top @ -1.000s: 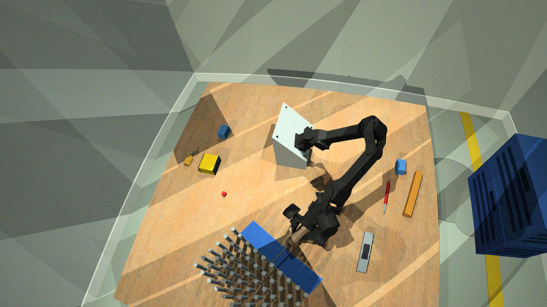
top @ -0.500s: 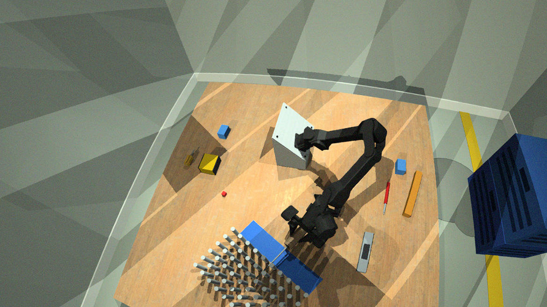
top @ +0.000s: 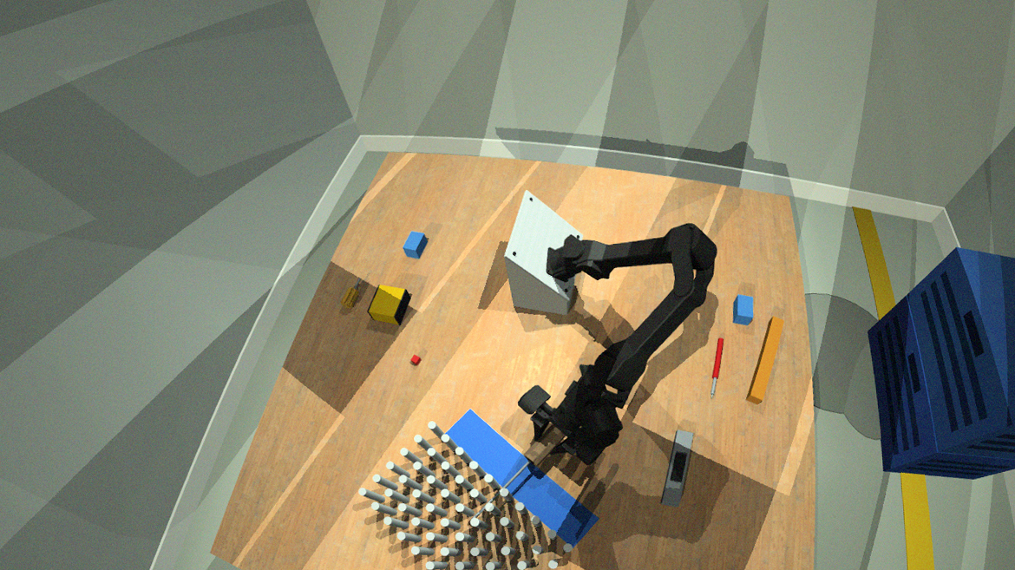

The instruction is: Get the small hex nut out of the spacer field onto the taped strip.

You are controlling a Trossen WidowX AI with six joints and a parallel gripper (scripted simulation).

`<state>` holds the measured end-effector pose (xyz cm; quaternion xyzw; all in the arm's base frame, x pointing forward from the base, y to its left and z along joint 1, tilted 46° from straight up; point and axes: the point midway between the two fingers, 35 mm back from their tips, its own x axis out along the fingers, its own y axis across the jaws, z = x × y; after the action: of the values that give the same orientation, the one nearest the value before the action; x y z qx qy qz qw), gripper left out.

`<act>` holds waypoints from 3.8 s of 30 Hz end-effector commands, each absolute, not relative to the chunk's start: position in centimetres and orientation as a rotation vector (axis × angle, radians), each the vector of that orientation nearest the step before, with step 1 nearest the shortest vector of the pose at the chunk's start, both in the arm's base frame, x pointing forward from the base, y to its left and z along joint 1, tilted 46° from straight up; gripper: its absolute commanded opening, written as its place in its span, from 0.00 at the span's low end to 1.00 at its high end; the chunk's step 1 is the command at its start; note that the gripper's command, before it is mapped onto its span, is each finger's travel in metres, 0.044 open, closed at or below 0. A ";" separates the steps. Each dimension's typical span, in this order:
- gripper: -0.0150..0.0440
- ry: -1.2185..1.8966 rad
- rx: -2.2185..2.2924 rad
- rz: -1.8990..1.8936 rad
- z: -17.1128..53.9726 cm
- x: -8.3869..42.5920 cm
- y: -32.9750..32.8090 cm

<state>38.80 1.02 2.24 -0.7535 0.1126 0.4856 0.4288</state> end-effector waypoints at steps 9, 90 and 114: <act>0.25 0.280 -1.890 1.201 2.2 39.6 0.4; 0.25 0.283 -1.887 1.199 -0.1 42.3 0.0; 0.25 0.282 -1.887 1.199 0.3 41.0 0.8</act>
<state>41.09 0.81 0.14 -0.7556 0.1107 0.4832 0.4283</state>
